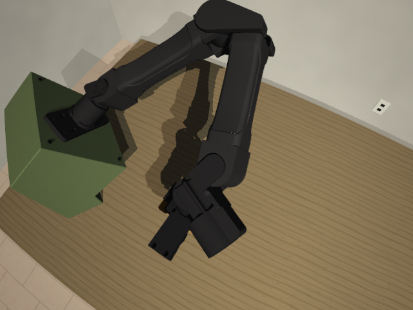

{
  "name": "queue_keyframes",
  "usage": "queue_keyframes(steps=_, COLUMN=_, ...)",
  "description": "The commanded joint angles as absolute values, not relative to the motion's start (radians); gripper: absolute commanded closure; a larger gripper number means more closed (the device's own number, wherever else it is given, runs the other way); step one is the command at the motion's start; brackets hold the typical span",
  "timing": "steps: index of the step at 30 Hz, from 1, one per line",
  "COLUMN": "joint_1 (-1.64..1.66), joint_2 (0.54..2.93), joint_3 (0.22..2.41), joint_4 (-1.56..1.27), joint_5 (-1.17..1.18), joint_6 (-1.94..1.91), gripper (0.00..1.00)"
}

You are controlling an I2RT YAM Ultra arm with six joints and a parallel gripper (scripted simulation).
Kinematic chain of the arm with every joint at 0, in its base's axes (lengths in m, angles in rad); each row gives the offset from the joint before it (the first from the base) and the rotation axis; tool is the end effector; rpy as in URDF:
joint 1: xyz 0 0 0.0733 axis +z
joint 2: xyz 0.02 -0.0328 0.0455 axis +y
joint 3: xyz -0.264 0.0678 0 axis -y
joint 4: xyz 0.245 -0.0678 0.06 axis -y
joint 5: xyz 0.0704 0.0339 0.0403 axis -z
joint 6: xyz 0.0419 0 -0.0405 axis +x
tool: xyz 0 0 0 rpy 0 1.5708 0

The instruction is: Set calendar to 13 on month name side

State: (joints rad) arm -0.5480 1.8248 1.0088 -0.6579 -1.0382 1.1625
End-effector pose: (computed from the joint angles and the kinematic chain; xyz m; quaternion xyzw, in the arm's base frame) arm 0.2811 -0.1280 0.1457 -0.6388 -0.5871 -0.4850 0.1098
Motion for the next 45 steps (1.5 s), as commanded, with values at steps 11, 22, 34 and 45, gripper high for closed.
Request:
queue_keyframes(steps=11, joint_1=-0.626, joint_2=1.820, joint_3=1.061, joint_4=-0.806, joint_5=-1.041, joint_6=1.048, gripper=0.00)
queue_keyframes(steps=22, joint_1=-0.768, joint_2=1.846, joint_3=1.199, joint_4=-1.154, joint_5=-1.024, joint_6=0.774, gripper=0.00)
queue_keyframes(steps=34, joint_1=-0.797, joint_2=1.856, joint_3=1.231, joint_4=-1.223, joint_5=-1.017, joint_6=0.719, gripper=0.00)
queue_keyframes(steps=45, joint_1=-0.797, joint_2=1.856, joint_3=1.231, joint_4=-1.223, joint_5=-1.017, joint_6=0.719, gripper=0.00)
